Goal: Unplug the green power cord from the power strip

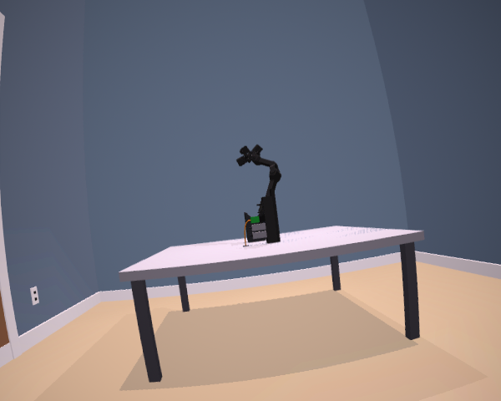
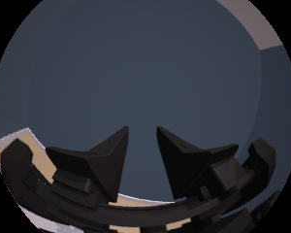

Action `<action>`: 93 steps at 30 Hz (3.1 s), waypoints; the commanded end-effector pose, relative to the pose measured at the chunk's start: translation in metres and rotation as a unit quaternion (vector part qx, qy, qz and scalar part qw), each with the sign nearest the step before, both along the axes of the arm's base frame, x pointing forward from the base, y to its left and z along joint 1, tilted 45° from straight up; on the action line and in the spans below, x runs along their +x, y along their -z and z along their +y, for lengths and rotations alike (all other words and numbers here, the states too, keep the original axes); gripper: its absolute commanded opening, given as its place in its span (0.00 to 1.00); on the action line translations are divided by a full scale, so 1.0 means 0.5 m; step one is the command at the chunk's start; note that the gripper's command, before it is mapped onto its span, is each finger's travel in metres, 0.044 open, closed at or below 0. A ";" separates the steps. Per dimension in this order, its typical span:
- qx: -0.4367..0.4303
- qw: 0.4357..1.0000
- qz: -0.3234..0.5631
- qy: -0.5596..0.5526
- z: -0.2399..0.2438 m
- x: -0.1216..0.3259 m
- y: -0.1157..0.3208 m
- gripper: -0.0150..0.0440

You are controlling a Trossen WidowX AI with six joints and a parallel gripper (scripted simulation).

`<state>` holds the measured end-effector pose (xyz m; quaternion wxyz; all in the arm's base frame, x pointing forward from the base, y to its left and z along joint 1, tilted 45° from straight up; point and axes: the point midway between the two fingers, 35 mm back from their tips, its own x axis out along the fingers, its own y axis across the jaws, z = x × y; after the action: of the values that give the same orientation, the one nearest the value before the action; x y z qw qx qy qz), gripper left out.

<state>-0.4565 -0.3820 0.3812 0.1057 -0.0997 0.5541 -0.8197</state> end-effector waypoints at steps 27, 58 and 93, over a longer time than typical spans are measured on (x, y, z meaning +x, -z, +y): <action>0.086 0.830 -0.407 -0.371 -0.364 0.760 0.459 0.53; 0.433 0.535 -0.720 -0.084 0.241 1.463 0.777 0.53; 0.524 0.545 -0.629 0.182 0.607 1.490 0.739 0.53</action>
<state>0.2897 -0.0842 0.0096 0.3140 0.6180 0.6804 -0.2379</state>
